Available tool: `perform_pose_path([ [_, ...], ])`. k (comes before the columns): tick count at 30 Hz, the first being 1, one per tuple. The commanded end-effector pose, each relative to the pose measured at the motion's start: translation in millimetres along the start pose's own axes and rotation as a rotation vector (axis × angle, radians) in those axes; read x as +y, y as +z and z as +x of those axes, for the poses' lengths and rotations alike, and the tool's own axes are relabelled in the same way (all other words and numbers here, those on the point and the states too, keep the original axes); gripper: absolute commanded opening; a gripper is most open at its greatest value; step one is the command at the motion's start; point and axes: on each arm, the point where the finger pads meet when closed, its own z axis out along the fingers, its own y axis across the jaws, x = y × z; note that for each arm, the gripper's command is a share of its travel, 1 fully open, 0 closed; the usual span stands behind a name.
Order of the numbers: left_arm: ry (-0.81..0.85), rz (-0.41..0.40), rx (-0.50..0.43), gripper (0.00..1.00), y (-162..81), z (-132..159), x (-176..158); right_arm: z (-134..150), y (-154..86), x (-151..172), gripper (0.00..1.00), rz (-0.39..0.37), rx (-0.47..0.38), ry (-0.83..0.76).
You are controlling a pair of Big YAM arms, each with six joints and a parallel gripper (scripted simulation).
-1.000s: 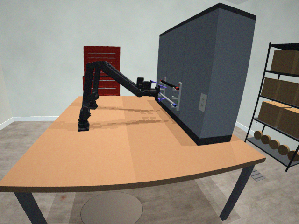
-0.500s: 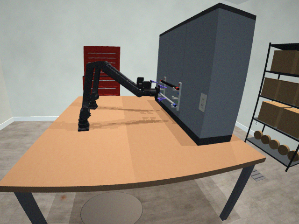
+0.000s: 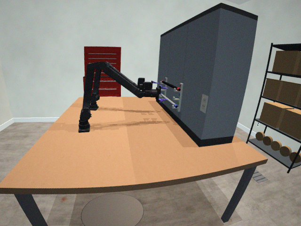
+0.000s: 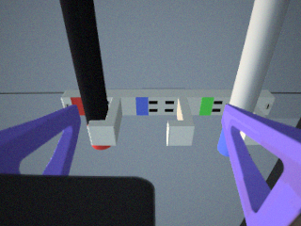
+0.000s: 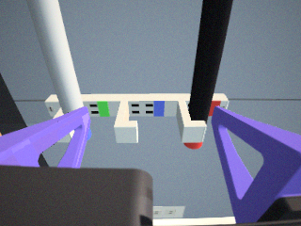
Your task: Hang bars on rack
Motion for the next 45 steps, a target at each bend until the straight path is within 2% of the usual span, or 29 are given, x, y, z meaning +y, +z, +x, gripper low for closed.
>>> perform_pose_path([
  [1,-0.034,-0.082,0.011,1.00,13,6,50,7,11,-54,1.00,0.082,0.011,0.028],
  [45,-0.036,-0.085,0.011,1.00,12,7,111,7,14,-115,1.00,0.092,0.011,0.031],
])
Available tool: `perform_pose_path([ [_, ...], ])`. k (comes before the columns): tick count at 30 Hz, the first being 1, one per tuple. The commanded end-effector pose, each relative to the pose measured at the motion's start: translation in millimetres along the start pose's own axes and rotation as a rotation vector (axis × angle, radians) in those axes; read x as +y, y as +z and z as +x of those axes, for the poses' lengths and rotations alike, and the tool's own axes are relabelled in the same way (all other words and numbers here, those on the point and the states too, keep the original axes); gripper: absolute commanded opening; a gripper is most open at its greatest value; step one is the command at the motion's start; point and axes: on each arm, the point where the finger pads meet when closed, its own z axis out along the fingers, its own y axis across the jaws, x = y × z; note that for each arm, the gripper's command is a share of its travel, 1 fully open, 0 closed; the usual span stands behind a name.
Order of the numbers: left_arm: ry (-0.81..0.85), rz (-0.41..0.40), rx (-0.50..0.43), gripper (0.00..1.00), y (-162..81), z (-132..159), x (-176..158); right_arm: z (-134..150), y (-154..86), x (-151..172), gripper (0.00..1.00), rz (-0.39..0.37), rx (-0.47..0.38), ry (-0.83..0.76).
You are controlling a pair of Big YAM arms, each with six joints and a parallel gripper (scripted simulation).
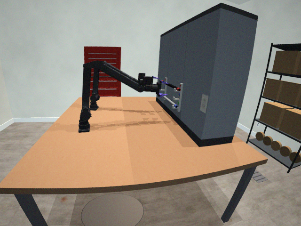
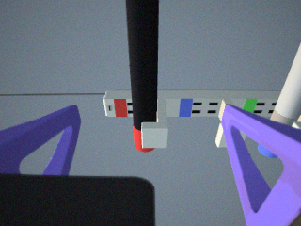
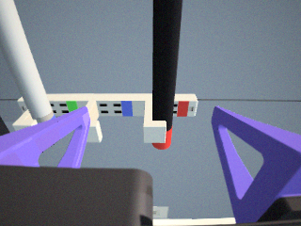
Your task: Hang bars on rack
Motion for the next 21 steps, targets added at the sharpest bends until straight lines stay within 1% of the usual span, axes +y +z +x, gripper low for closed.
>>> perform_pose_path([
  [1,-0.037,-0.087,0.011,1.00,9,7,62,7,13,-73,1.00,0.104,0.011,0.034],
  [7,-0.037,-0.088,0.011,1.00,9,7,72,7,13,-83,1.00,0.108,0.011,0.035],
  [21,-0.038,-0.089,0.011,1.00,7,8,72,7,12,-83,1.00,0.111,0.011,0.036],
])
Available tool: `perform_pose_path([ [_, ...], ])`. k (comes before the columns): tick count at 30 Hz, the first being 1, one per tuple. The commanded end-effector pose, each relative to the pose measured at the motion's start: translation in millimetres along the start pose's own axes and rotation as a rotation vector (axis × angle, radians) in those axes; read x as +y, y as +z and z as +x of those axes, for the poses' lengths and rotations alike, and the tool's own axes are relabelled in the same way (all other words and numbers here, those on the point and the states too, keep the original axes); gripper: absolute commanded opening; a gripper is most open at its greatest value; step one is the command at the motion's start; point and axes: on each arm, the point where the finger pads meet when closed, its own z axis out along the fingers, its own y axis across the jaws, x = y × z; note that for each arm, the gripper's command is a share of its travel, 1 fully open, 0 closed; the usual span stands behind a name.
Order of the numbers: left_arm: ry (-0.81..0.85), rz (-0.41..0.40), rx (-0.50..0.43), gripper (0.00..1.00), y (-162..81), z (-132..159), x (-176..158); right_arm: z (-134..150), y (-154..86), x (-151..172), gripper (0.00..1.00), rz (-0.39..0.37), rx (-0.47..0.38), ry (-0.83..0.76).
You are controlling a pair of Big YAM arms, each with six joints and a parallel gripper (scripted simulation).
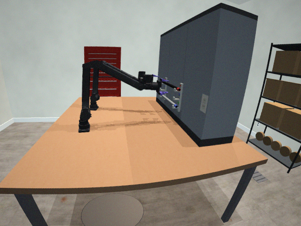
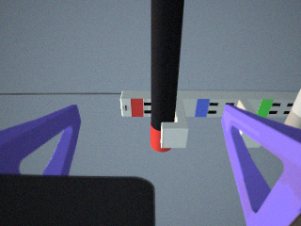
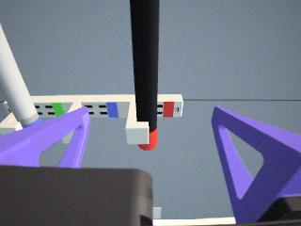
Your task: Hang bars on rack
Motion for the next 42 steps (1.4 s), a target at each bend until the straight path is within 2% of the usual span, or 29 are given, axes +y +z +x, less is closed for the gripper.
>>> perform_pose_path([
  [1,-0.036,-0.081,0.011,1.00,8,8,53,7,11,-64,1.00,0.099,0.011,0.033],
  [42,-0.036,-0.075,0.010,1.00,4,8,57,8,8,-78,1.00,0.098,0.011,0.034],
])
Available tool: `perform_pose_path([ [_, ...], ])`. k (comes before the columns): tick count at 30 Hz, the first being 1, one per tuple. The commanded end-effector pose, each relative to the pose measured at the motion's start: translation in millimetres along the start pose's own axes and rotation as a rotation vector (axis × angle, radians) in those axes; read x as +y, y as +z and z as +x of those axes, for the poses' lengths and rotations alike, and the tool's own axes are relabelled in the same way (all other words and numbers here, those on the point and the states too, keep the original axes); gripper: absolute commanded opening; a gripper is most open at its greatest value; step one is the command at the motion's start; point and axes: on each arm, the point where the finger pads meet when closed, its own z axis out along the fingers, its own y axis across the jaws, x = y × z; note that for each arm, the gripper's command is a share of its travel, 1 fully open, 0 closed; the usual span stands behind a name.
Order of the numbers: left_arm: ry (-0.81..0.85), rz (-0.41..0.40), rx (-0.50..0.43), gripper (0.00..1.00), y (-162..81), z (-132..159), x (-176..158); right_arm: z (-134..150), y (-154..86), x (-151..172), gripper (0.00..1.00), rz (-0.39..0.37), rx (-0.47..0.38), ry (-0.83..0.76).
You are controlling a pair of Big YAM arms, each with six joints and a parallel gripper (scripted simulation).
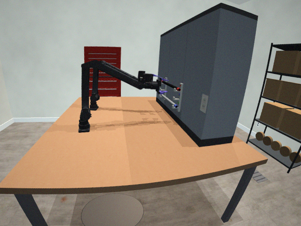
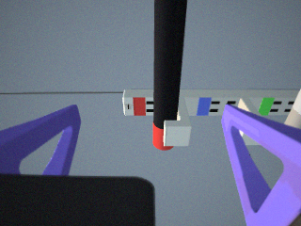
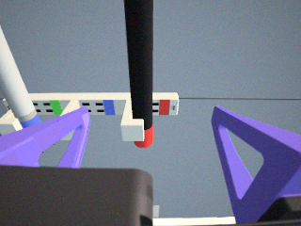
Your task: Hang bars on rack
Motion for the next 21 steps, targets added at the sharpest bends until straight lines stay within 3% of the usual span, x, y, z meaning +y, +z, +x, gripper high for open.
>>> perform_pose_path([
  [1,-0.038,-0.081,0.010,1.00,6,8,54,7,11,-72,1.00,0.108,0.011,0.035],
  [14,-0.038,-0.081,0.010,1.00,6,8,54,7,11,-75,1.00,0.110,0.011,0.036],
  [21,-0.038,-0.081,0.010,0.95,6,9,35,6,12,-57,0.95,0.112,0.011,0.036],
])
